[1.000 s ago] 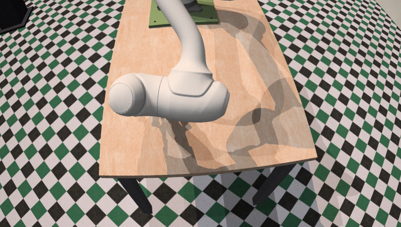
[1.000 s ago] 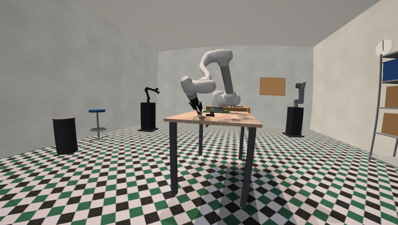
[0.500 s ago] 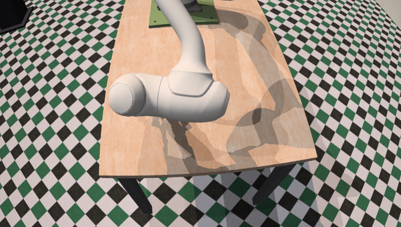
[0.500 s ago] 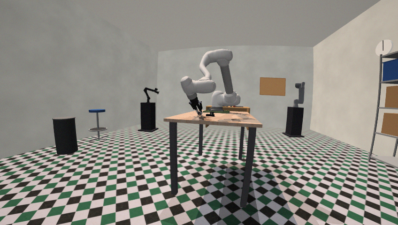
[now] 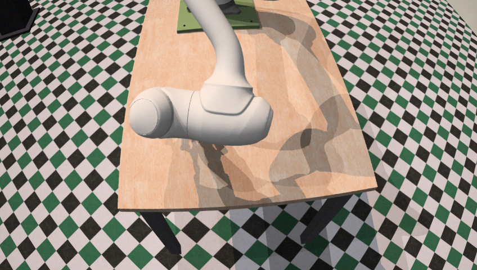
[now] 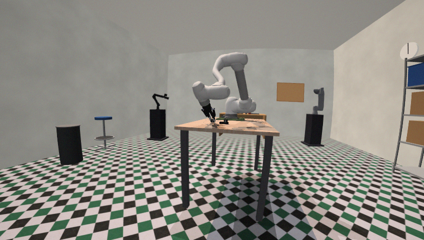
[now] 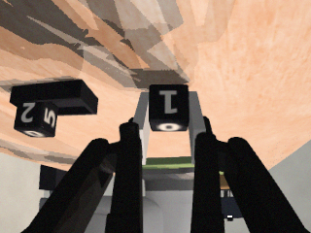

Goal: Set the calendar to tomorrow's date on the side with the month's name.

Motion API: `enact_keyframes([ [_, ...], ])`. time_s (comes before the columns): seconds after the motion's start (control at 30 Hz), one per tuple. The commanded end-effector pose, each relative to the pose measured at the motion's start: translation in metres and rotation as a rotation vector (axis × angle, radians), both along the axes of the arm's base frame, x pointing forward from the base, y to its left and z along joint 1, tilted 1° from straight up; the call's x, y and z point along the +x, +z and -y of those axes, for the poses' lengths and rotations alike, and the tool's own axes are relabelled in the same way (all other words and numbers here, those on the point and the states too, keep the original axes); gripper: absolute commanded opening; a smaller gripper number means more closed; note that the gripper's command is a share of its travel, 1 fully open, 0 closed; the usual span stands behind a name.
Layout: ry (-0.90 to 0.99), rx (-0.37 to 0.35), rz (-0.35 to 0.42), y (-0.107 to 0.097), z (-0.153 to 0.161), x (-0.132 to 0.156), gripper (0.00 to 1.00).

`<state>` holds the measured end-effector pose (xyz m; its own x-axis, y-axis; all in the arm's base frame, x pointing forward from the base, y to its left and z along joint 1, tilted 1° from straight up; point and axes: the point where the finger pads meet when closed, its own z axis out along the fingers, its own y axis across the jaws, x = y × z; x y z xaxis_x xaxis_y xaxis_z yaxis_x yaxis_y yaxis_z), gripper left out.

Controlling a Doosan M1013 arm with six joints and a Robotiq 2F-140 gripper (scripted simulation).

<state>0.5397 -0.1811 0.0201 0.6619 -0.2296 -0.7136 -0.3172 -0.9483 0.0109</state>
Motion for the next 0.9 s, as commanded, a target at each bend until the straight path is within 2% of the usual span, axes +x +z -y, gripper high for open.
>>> enact_keyframes([
  [0.0,0.0,0.0,0.0,0.0002,0.0,0.0,0.17],
  [0.87,0.0,0.0,0.0,-0.004,0.0,0.0,0.17],
])
